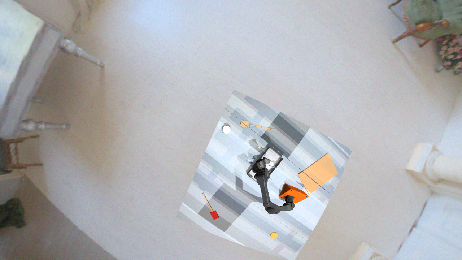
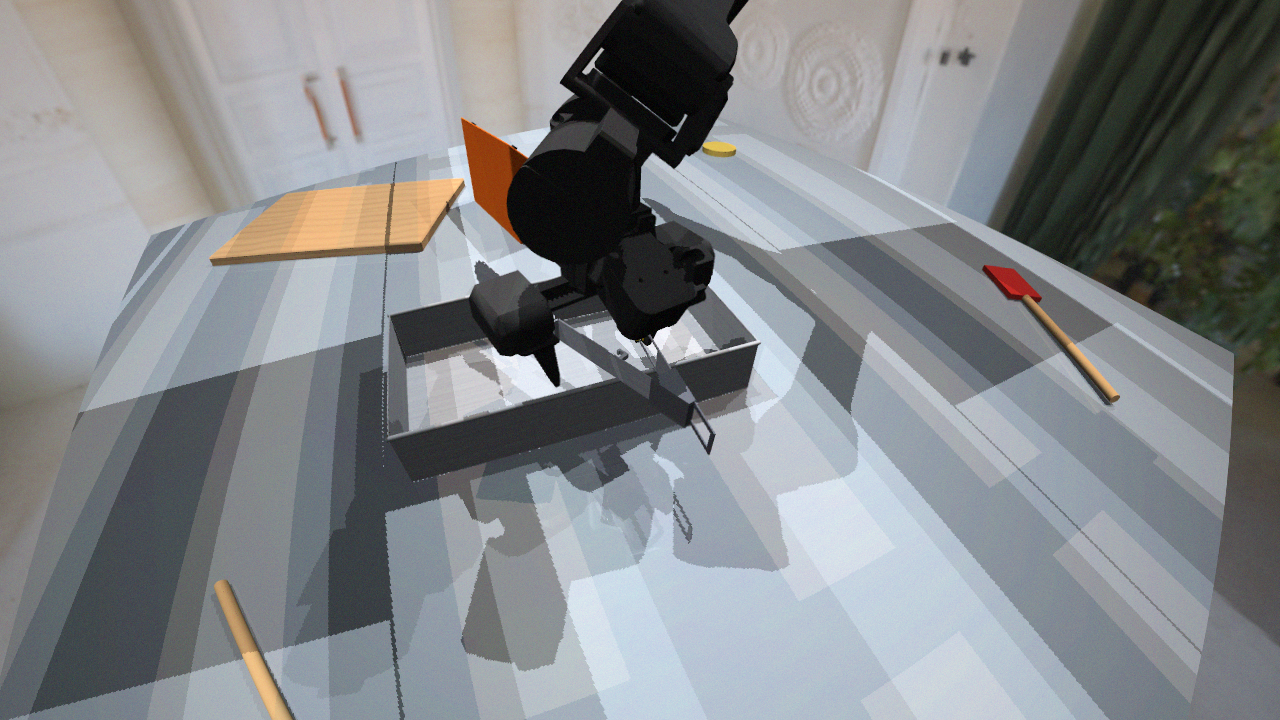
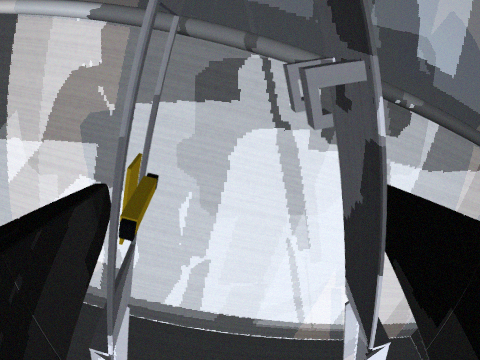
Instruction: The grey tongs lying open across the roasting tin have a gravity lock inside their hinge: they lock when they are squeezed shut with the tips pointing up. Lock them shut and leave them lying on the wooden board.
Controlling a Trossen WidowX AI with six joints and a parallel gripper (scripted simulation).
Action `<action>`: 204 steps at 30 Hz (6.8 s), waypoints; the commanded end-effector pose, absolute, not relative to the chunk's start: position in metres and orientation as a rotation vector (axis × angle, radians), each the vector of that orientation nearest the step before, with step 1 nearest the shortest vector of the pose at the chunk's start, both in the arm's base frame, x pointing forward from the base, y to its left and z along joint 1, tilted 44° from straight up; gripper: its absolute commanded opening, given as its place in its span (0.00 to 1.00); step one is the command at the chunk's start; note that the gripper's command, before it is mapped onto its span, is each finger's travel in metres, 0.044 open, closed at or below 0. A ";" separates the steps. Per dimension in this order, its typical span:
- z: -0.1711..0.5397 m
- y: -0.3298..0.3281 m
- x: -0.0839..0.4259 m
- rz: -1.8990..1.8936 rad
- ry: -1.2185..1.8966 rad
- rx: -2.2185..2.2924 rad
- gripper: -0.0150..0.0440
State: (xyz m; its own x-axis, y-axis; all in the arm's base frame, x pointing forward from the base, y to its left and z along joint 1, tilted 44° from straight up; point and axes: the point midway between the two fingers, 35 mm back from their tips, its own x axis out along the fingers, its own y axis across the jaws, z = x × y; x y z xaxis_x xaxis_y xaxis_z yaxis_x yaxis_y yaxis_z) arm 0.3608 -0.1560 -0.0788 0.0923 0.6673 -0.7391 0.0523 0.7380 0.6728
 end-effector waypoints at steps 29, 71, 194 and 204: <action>-0.082 -0.153 0.361 0.506 1.425 0.636 0.64; -0.074 -0.161 0.361 0.505 1.425 0.636 0.00; -0.141 -0.357 -0.041 -0.798 1.623 1.754 0.00; -0.139 -0.353 -0.063 -1.176 1.545 2.010 0.00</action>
